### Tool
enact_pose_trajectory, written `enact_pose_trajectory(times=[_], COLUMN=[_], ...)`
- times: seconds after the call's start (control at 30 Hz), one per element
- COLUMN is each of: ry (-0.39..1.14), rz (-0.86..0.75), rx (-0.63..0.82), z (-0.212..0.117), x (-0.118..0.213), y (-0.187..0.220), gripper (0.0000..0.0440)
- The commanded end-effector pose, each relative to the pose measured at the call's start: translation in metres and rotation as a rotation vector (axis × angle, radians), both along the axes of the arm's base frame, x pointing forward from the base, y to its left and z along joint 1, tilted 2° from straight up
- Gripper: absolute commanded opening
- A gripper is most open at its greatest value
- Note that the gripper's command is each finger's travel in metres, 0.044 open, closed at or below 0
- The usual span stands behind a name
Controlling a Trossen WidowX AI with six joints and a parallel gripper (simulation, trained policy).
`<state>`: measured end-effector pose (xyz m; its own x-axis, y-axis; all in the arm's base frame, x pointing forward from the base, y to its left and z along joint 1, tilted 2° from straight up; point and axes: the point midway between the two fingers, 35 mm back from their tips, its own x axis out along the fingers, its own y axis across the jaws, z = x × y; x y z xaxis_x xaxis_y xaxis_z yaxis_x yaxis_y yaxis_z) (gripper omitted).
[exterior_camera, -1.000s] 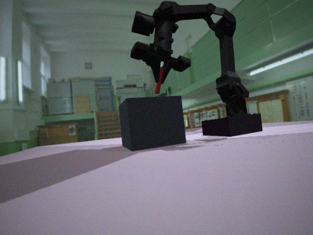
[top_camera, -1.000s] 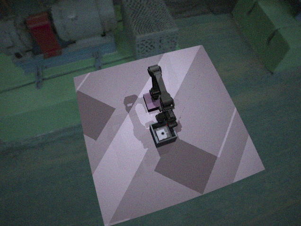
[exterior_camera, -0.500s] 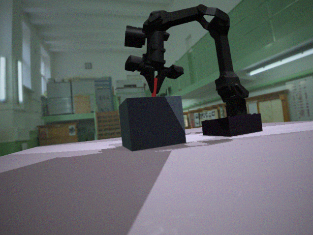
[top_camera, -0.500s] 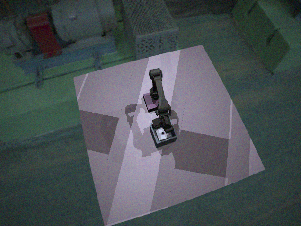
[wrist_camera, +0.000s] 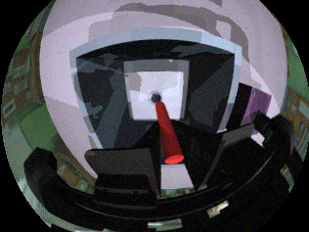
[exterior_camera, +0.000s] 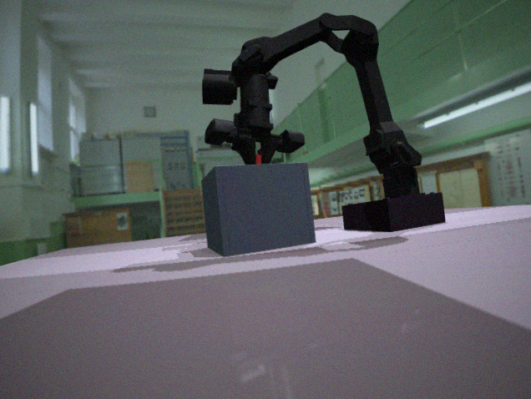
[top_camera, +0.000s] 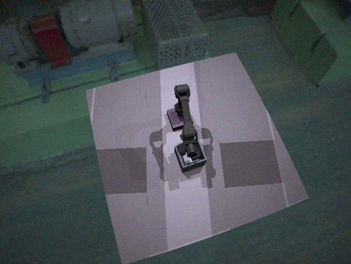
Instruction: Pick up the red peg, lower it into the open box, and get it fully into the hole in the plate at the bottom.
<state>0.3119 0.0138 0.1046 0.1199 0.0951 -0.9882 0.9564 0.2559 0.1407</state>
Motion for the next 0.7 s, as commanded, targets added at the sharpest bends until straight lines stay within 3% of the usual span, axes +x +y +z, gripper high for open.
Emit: enact_pose_trajectory(times=[0.0,0.43,0.6,0.67], ry=[0.006,0.027,0.043,0.052], rz=[0.009,0.053,0.070,0.074], rx=[0.007,-0.002,-0.007,-0.003], z=[-0.008,-0.039,-0.044,-0.045], x=[0.002,0.010,0.012,0.012], y=[0.000,-0.002,-0.002,-0.001], gripper=[0.0000,0.0005,0.0086,0.0099])
